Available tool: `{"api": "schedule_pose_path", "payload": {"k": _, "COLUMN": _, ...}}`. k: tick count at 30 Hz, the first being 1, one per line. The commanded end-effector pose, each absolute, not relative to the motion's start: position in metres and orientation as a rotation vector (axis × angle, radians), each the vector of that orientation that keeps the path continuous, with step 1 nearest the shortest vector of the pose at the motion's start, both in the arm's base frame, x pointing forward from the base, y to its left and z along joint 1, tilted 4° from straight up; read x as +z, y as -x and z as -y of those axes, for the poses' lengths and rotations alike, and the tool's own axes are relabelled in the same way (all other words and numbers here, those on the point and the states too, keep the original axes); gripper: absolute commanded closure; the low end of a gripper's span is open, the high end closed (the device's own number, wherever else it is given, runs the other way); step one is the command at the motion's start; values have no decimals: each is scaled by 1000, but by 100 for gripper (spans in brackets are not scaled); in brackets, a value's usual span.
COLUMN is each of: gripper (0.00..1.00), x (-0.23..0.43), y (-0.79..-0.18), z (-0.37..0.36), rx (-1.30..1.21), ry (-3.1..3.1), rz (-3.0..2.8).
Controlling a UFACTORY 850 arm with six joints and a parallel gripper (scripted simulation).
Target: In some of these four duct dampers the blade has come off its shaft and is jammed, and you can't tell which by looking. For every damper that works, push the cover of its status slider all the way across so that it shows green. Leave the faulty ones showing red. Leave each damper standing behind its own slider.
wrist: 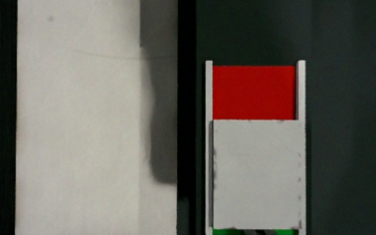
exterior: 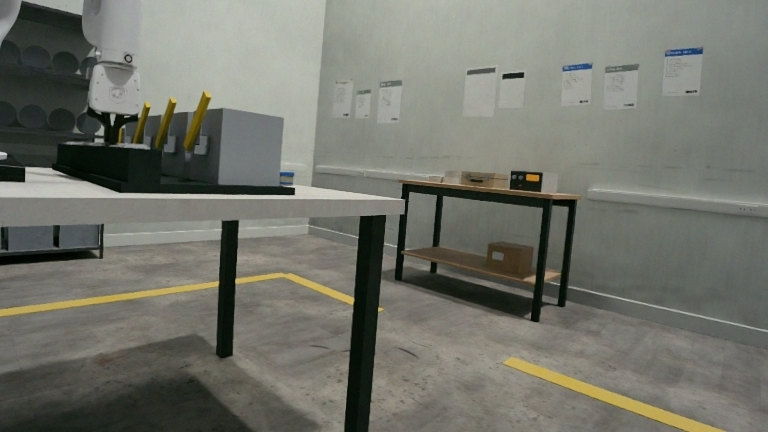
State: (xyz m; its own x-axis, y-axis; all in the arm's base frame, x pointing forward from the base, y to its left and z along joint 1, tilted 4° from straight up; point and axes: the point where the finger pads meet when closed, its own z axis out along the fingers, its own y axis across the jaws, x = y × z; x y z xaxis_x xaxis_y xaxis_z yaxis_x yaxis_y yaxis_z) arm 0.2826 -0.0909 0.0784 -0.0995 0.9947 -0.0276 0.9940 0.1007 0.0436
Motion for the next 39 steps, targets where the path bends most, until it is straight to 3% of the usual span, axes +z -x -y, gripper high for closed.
{"api": "schedule_pose_path", "payload": {"k": 1, "gripper": 100, "x": 78, "y": -283, "z": 88, "rx": 10, "ry": -2062, "rz": -2278}}
{"api": "schedule_pose_path", "payload": {"k": 39, "gripper": 100, "x": 76, "y": -281, "z": 69, "rx": 10, "ry": -2062, "rz": -2279}}
